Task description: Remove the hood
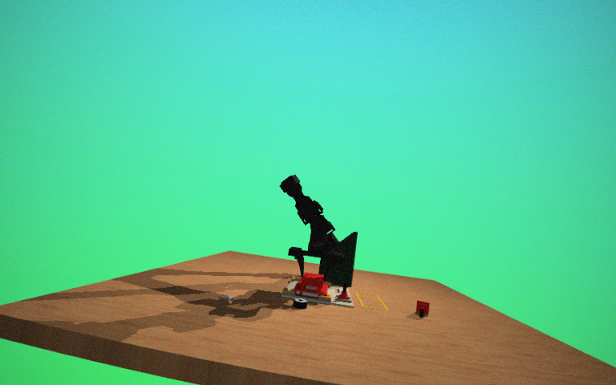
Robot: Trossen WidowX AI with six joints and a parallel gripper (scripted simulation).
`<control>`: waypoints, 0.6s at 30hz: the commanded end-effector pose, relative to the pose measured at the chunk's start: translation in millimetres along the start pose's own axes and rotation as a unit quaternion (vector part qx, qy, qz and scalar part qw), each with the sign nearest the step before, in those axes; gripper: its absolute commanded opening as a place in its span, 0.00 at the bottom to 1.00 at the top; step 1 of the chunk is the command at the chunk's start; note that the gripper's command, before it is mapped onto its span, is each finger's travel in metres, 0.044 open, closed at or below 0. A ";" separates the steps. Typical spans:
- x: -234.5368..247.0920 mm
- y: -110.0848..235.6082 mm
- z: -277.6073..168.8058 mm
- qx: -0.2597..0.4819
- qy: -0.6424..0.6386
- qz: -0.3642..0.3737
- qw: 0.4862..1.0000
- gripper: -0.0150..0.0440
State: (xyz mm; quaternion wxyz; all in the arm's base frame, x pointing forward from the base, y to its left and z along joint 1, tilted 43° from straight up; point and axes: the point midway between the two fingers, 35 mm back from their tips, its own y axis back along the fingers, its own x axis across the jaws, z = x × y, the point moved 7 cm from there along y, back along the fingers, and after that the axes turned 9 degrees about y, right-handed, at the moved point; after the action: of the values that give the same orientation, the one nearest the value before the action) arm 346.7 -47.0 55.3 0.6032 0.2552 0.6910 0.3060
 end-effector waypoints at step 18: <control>0.2 16.7 0.4 -0.001 -0.001 0.001 1.000 0.25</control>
State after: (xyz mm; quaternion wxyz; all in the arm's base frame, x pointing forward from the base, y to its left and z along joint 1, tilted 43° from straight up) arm 346.1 -38.5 64.2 0.6025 0.2553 0.6916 0.3056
